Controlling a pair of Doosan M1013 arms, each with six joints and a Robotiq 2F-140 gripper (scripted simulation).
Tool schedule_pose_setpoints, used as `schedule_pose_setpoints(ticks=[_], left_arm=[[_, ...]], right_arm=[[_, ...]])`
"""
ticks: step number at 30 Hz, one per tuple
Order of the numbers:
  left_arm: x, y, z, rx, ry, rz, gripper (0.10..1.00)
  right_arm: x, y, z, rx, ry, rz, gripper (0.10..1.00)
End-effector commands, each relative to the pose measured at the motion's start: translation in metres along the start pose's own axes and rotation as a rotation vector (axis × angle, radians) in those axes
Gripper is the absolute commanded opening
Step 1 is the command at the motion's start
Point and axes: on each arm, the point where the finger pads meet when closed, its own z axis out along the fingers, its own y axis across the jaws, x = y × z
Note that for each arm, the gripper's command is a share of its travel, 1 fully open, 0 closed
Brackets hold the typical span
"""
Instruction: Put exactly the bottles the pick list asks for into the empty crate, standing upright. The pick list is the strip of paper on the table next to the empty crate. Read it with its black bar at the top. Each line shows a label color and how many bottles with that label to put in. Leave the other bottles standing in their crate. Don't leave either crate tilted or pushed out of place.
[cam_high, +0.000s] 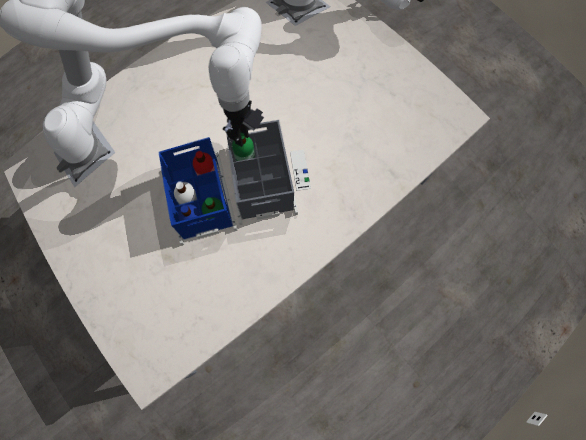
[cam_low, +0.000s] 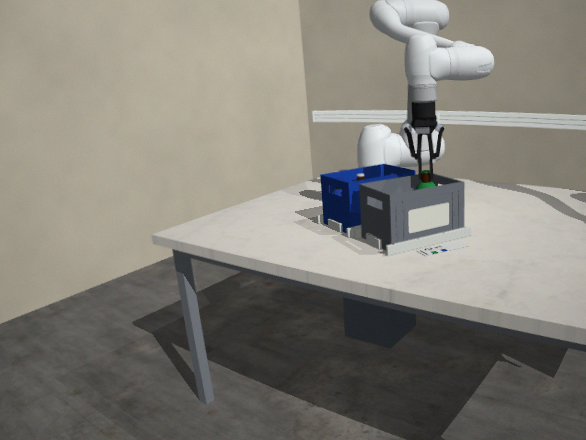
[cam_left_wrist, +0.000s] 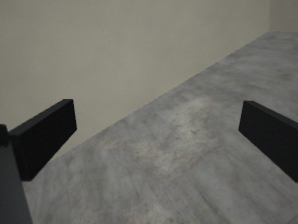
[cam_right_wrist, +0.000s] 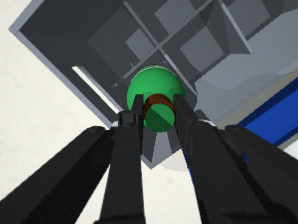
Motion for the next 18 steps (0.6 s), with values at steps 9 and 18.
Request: schedule_pose_setpoints(ticks=[9, 18], left_arm=[[0.0006, -0.0001, 0.0001, 0.0, 0.001, 0.0, 1.0], [0.0006, -0.0001, 0.0001, 0.0, 0.001, 0.0, 1.0]], right_arm=[[0.0002, -0.0002, 0.0031, 0.001, 0.001, 0.0, 0.099], [0.0003, -0.0002, 0.0076, 0.001, 0.001, 0.0, 0.099]])
